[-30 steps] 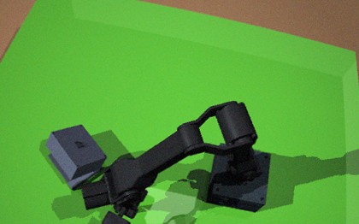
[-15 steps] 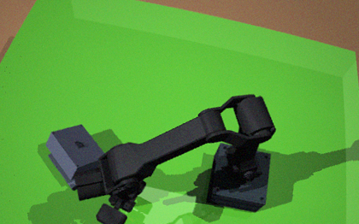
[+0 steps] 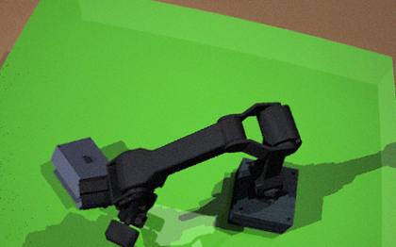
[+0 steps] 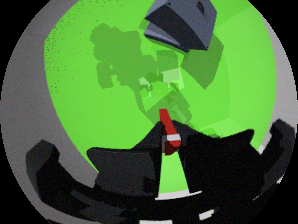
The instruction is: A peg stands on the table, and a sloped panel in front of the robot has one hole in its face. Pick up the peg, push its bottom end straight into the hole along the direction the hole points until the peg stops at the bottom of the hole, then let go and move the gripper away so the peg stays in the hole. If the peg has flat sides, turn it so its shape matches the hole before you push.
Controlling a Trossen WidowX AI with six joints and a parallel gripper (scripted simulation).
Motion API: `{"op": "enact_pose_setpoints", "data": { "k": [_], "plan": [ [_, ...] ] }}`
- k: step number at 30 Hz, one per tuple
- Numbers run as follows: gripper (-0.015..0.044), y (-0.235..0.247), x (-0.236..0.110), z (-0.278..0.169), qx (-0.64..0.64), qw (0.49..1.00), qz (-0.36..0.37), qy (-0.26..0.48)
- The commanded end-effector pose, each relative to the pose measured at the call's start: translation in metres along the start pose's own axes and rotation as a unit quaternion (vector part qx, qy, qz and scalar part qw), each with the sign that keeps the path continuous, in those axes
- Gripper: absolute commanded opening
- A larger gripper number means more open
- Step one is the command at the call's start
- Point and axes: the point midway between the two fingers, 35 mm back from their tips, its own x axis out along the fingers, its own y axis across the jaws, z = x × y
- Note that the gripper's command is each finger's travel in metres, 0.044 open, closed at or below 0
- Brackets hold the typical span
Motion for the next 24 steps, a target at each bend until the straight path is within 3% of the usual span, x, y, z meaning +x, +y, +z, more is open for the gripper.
{"op": "enact_pose_setpoints", "data": {
  "k": [1,24],
  "plan": [
    [0.0000,-0.001,-0.001,0.003,-0.011,1.000,0.006,0.002],
    [0.0000,-0.013,-0.008,0.024,-0.077,0.996,0.042,0.001]
  ]
}}
